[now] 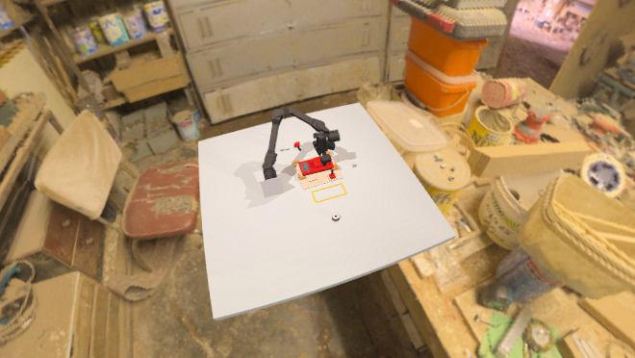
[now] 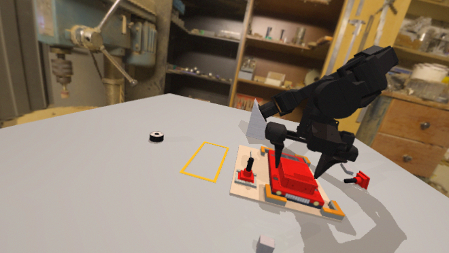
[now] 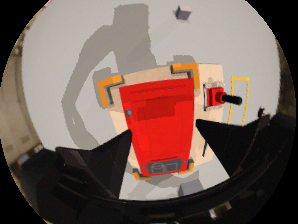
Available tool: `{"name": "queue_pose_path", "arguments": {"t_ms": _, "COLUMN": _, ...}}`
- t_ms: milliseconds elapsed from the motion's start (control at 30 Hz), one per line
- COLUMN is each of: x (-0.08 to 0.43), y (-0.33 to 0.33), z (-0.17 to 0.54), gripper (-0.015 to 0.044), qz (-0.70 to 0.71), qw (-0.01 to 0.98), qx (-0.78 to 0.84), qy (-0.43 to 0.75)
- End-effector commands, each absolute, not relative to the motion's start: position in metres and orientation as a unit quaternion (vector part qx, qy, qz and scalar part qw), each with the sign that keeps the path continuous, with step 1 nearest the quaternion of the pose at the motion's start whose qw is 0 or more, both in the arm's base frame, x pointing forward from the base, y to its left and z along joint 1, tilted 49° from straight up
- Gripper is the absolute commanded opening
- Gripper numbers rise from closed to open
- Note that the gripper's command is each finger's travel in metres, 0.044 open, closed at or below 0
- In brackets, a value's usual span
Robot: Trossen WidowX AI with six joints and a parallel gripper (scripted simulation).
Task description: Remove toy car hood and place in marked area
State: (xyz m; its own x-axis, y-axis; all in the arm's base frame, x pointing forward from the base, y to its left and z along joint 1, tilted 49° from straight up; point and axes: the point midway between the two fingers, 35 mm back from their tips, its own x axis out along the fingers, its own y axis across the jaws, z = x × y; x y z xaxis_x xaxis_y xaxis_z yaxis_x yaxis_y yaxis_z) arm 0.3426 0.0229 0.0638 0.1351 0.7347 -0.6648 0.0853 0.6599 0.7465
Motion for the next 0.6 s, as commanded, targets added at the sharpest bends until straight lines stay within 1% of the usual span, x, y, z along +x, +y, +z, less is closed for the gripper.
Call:
{"name": "queue_pose_path", "arguments": {"t_ms": 0, "x": 0.3429, "y": 0.0250, "z": 0.0629, "gripper": 0.0440, "qz": 0.241, "qw": 0.674, "qx": 0.338, "qy": 0.611}}
{"name": "queue_pose_path", "arguments": {"t_ms": 333, "x": 0.3435, "y": 0.0286, "z": 0.0597, "gripper": 0.0440, "qz": 0.241, "qw": 0.674, "qx": 0.338, "qy": 0.611}}
{"name": "queue_pose_path", "arguments": {"t_ms": 433, "x": 0.3433, "y": 0.0270, "z": 0.0603, "gripper": 0.0361, "qz": 0.241, "qw": 0.675, "qx": 0.335, "qy": 0.612}}
{"name": "queue_pose_path", "arguments": {"t_ms": 567, "x": 0.3433, "y": 0.0270, "z": 0.0603, "gripper": 0.0335, "qz": 0.241, "qw": 0.675, "qx": 0.335, "qy": 0.612}}
